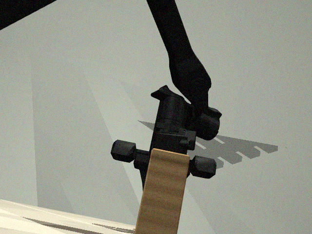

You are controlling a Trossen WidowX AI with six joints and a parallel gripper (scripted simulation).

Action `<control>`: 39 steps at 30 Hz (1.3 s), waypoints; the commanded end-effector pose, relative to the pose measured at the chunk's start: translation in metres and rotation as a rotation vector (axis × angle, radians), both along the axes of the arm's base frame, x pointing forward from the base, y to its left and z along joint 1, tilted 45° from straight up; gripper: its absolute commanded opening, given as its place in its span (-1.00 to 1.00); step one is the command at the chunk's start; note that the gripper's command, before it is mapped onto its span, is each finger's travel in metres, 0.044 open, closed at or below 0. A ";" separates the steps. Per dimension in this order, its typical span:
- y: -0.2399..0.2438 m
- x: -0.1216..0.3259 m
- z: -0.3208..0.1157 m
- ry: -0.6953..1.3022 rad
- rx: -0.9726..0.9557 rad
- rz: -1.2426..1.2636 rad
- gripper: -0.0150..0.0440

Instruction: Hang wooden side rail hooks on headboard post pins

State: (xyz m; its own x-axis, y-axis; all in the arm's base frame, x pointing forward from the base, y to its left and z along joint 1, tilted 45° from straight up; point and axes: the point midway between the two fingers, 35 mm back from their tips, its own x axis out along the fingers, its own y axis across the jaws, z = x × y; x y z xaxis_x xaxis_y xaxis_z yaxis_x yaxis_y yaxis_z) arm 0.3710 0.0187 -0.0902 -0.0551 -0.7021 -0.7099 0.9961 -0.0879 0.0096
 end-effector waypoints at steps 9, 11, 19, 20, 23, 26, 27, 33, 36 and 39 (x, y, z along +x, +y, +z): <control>0.008 0.004 0.002 -0.011 0.008 0.008 -0.49; 0.008 0.004 0.002 -0.011 0.008 0.008 -0.49; 0.009 0.004 0.002 -0.011 0.008 0.008 -0.49; 0.009 0.005 0.002 -0.011 0.008 0.008 -0.49; 0.009 0.005 0.002 -0.011 0.008 0.008 -0.49; 0.010 0.005 0.002 -0.011 0.008 0.008 -0.49; 0.010 0.005 0.002 -0.011 0.008 0.008 -0.49; 0.010 0.006 0.001 -0.011 0.008 0.008 -0.49; 0.010 0.006 0.001 -0.011 0.008 0.008 -0.49; 0.010 0.006 0.000 -0.011 0.008 0.008 -0.49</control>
